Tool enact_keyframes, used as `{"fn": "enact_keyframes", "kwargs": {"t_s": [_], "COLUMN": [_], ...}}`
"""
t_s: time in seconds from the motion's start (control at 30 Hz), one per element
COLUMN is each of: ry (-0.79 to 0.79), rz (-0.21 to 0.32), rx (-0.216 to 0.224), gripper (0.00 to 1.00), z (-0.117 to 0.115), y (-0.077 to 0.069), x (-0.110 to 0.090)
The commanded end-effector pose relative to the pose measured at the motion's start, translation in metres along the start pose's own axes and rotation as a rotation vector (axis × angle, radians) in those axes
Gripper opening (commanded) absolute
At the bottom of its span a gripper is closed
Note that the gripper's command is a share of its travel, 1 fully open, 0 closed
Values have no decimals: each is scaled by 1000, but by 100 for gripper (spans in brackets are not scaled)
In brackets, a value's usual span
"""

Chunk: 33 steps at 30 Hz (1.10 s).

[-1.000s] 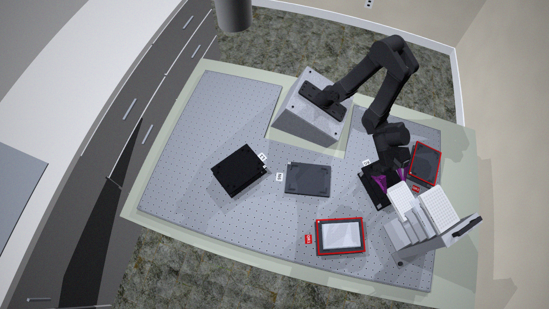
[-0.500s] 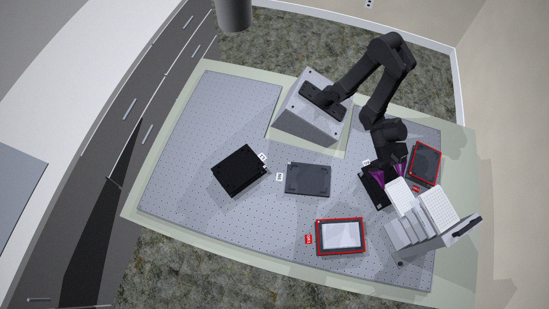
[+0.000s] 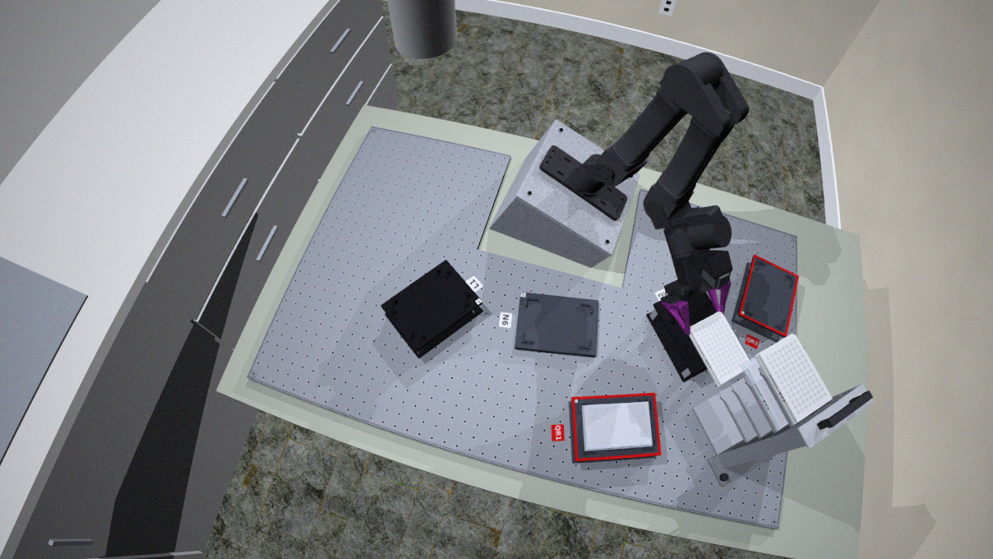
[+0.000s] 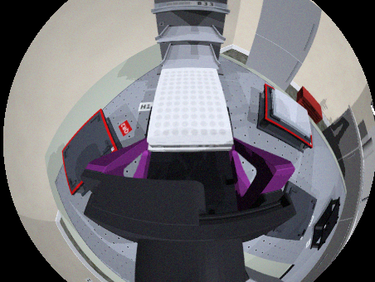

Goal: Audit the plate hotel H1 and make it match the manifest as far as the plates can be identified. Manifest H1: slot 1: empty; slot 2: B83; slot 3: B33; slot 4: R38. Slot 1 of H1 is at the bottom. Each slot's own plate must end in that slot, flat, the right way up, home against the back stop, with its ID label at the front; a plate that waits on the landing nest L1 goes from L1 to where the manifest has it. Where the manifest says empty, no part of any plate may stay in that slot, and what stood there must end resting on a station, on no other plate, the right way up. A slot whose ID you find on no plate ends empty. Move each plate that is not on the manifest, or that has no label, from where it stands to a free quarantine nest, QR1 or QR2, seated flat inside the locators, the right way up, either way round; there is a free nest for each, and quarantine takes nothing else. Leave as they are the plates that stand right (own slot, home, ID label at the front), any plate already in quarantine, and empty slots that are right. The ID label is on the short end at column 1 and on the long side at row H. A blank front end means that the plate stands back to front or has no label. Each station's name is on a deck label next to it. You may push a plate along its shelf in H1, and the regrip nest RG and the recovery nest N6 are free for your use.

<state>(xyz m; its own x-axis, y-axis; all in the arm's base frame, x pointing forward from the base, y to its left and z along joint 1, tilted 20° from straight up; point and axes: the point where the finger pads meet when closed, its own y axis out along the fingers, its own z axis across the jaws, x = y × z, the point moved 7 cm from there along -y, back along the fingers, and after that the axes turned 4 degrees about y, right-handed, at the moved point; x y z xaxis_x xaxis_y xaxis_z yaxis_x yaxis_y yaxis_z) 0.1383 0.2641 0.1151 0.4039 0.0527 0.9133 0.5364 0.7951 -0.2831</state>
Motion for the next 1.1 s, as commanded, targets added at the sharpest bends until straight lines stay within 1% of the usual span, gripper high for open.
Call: {"fn": "enact_keyframes", "kwargs": {"t_s": [0.0, 0.3, 0.33, 0.37, 1.07], "ry": [16, 17, 19, 25, 25], "rz": [-54, -54, -61, -85, -89], "rx": [9, 7, 2, 10, 12], "gripper": [86, 86, 86, 86, 86], "z": [3, 2, 1, 4, 5], "y": [-9, -19, -18, -14, -13], "x": [7, 1, 3, 12, 14]}}
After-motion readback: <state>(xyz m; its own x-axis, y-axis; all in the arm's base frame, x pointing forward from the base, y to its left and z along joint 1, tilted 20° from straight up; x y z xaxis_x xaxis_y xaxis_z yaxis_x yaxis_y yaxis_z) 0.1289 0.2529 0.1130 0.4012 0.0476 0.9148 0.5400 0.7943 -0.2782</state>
